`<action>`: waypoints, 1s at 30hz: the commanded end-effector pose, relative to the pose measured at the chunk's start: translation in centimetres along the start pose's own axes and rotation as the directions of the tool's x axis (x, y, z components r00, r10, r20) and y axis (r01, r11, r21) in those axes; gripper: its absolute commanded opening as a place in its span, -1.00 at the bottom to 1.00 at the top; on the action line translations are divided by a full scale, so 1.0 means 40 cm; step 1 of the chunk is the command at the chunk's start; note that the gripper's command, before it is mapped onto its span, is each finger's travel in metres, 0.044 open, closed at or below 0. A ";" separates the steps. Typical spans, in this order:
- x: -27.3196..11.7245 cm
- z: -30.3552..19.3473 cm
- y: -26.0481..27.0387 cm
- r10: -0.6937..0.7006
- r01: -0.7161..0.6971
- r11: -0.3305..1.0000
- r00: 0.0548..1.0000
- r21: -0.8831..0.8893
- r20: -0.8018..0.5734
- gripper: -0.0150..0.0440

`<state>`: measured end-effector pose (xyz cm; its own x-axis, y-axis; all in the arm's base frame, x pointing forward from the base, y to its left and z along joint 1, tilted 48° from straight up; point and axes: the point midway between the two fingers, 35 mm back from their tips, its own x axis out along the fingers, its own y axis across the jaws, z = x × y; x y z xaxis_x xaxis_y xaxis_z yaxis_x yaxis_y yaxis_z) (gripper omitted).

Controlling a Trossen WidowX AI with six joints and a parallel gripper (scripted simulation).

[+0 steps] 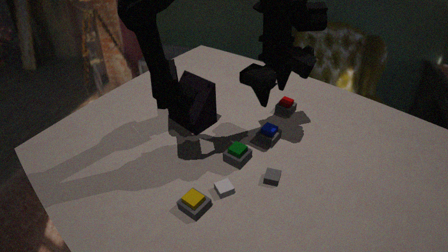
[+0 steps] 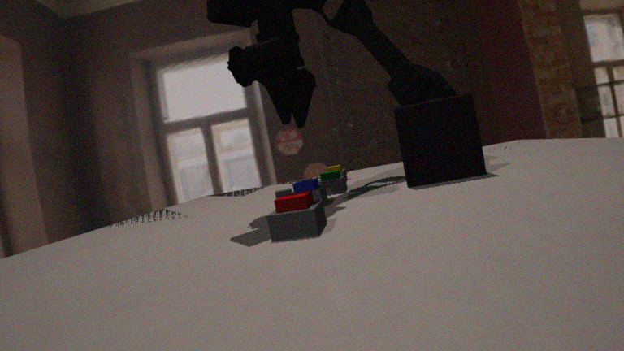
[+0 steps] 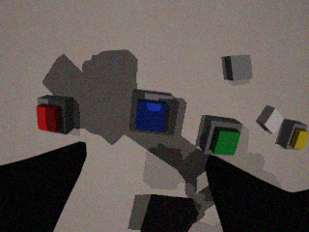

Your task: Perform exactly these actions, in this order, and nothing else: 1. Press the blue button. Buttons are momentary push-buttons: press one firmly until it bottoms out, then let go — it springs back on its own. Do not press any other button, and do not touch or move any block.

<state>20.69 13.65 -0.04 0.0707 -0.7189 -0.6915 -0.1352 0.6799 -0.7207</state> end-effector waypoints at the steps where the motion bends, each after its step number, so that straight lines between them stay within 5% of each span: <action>1: 0.091 0.005 -0.001 -0.015 0.015 1.000 1.000 -0.004 0.000 0.51; 12: 0.148 0.001 -0.005 -0.017 0.017 1.000 1.000 -0.003 0.000 -0.42; 30: 0.170 0.002 -0.005 -0.017 0.017 1.000 1.000 -0.003 0.000 -0.42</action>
<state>21.37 9.18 -4.20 0.0736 -0.7255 -0.6843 -0.1288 0.6735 -0.7279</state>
